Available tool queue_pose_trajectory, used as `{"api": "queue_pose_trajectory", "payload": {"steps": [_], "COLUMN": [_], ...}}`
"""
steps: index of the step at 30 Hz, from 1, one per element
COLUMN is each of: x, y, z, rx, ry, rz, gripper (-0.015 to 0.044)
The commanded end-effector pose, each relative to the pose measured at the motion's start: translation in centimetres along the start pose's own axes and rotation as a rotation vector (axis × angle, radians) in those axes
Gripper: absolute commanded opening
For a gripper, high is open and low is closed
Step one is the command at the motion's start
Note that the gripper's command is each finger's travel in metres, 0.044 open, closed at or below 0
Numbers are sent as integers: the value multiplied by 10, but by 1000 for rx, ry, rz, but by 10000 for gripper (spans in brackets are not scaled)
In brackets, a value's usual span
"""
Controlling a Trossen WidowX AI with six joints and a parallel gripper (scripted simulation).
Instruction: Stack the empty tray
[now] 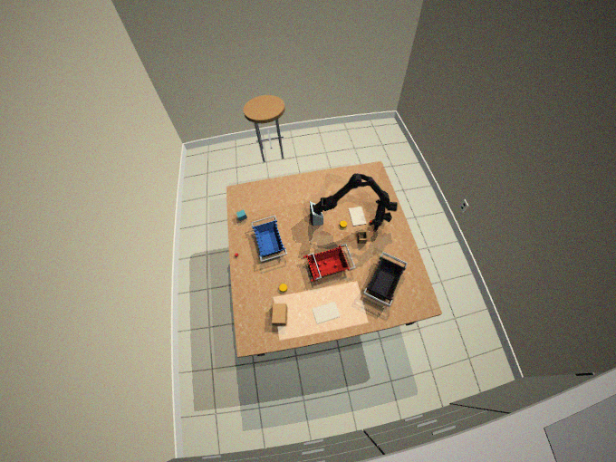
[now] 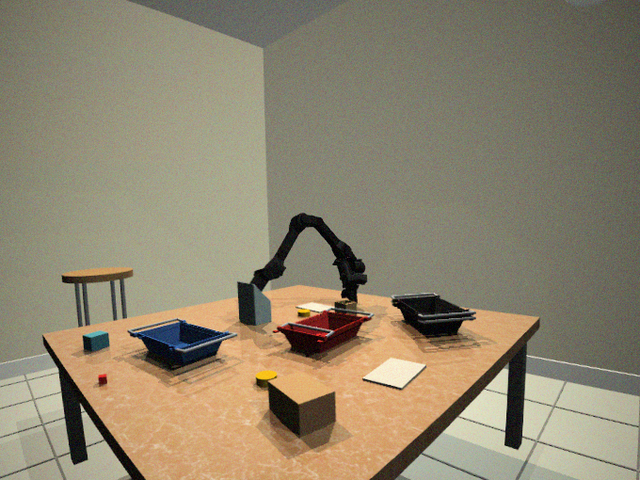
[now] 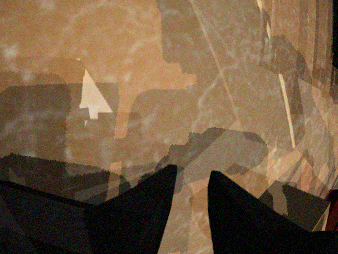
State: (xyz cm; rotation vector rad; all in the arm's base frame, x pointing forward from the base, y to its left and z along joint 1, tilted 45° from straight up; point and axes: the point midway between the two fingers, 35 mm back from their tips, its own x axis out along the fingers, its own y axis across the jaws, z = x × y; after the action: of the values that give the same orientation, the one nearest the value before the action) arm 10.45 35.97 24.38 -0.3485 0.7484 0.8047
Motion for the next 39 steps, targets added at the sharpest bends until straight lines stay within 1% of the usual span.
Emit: {"api": "queue_pose_trajectory", "payload": {"steps": [1,7,10,12,14,19,22,25,27,33,39], "x": [31,70,80,86,92,100,97,89,87,88,105], "y": [-44,-129,-164,-180,-195,-242,-269,-296,-303,-302,-293], "z": [6,5,-4,-14,-25,-58,-73,-84,-86,-86,-88], "rx": [48,202,284,313,345,498,619,744,774,774,774], "ry": [63,166,211,266,324,441,448,404,387,387,387], "rz": [-54,-95,-99,-66,-16,184,319,445,473,473,473], "gripper": [85,85,85,85,85,85,85,85,85,85,85]}}
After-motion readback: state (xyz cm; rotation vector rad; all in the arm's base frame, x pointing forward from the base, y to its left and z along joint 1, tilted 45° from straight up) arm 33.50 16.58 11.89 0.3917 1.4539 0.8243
